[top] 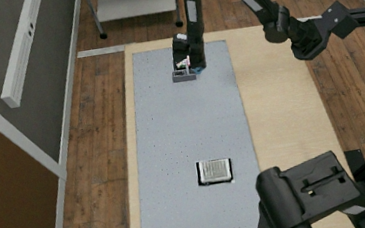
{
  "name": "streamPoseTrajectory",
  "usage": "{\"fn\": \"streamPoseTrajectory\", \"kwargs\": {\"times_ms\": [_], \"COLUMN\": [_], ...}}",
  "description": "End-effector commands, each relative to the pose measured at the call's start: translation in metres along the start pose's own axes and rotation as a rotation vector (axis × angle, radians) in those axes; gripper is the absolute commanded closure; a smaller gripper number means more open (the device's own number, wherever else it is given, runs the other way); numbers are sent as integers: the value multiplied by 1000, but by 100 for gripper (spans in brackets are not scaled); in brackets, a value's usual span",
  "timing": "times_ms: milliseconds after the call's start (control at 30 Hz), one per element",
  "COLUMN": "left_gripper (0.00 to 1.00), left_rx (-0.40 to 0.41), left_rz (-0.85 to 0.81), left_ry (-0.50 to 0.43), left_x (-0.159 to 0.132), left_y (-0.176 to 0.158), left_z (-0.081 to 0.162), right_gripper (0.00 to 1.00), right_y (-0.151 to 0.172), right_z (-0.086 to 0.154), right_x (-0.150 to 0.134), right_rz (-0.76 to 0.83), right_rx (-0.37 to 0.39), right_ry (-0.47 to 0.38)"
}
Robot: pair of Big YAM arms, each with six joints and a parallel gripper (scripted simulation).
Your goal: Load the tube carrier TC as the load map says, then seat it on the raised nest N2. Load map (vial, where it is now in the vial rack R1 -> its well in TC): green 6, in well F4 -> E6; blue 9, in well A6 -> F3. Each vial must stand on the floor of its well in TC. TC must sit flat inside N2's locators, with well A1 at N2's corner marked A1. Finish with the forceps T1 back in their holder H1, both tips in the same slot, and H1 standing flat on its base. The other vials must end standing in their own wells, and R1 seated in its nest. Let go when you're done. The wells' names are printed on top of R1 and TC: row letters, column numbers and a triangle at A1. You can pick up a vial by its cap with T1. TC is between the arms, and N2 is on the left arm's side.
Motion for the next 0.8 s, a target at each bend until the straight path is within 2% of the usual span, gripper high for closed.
{"fn": "streamPoseTrajectory", "kwargs": {"times_ms": [0, 333, 433, 767], "left_gripper": [0, 0, 0, 0], "left_rx": [-1, -1, -1, -1], "left_rz": [-4, -4, -4, -4], "left_ry": [-2, -2, -2, -2], "left_x": [0, 0, 0, 0], "left_y": [0, 0, 0, 0], "left_z": [0, 0, 0, 0], "right_gripper": [76, 76, 76, 76], "right_y": [-14, -54, -55, -98], "right_z": [-11, -21, -23, -32], "right_x": [-6, -1, 1, 4], "right_rz": [10, 9, 14, 8], "right_rx": [4, 3, 9, 1], "right_ry": [29, 27, 25, 26]}}
Point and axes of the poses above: on each arm, the point where the finger pads meet when closed, its own z axis back along the fingers, its own y axis across the jaws, x = y × z, the point moved 6 cm from there along z, back along the fingers, and after that the axes turned 14 degrees about z, right-handed, at the moved point
